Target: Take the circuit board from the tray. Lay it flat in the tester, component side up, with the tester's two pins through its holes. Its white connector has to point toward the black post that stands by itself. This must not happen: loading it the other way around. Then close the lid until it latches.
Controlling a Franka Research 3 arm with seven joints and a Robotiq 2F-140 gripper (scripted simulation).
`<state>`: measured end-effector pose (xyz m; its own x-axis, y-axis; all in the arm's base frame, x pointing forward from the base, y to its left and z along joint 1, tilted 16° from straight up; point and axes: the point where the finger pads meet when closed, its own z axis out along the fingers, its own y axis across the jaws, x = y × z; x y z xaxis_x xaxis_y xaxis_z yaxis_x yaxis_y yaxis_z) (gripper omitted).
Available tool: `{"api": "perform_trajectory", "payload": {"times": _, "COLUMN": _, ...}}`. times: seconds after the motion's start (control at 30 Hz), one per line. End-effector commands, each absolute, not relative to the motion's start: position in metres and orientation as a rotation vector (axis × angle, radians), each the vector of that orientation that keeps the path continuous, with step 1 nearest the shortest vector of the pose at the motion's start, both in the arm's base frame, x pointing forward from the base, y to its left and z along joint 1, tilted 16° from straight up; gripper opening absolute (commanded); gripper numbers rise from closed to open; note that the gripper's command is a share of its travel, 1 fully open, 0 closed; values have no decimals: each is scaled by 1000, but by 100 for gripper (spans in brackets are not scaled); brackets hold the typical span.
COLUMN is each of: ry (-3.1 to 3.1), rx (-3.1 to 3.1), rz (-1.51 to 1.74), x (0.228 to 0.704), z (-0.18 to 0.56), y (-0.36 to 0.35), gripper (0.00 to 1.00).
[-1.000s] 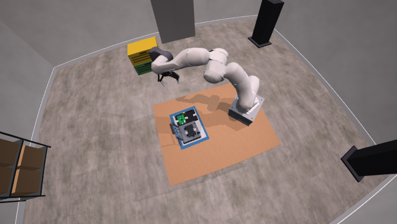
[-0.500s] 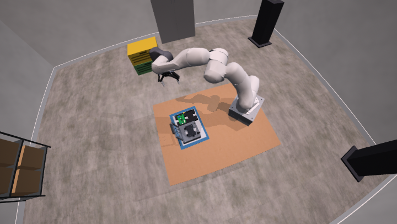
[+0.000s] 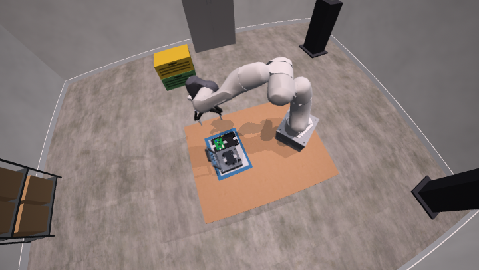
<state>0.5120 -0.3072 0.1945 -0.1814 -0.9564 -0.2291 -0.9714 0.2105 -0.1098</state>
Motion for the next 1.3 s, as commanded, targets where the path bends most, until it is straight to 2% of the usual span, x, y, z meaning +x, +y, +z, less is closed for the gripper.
{"api": "perform_trajectory", "payload": {"times": 0.0, "ry": 2151, "rx": -1906, "rz": -63, "x": 519, "z": 197, "y": -286, "gripper": 100}}
{"api": "perform_trajectory", "payload": {"times": 0.13, "ry": 2122, "rx": -1941, "rz": -89, "x": 515, "z": 195, "y": -267, "gripper": 100}}
{"api": "perform_trajectory", "payload": {"times": 0.7, "ry": 2122, "rx": -1942, "rz": -89, "x": 515, "z": 195, "y": -267, "gripper": 100}}
{"api": "perform_trajectory", "payload": {"times": 0.73, "ry": 2122, "rx": -1942, "rz": -89, "x": 515, "z": 195, "y": -267, "gripper": 58}}
{"api": "perform_trajectory", "payload": {"times": 1.27, "ry": 2122, "rx": -1942, "rz": -89, "x": 515, "z": 195, "y": -267, "gripper": 58}}
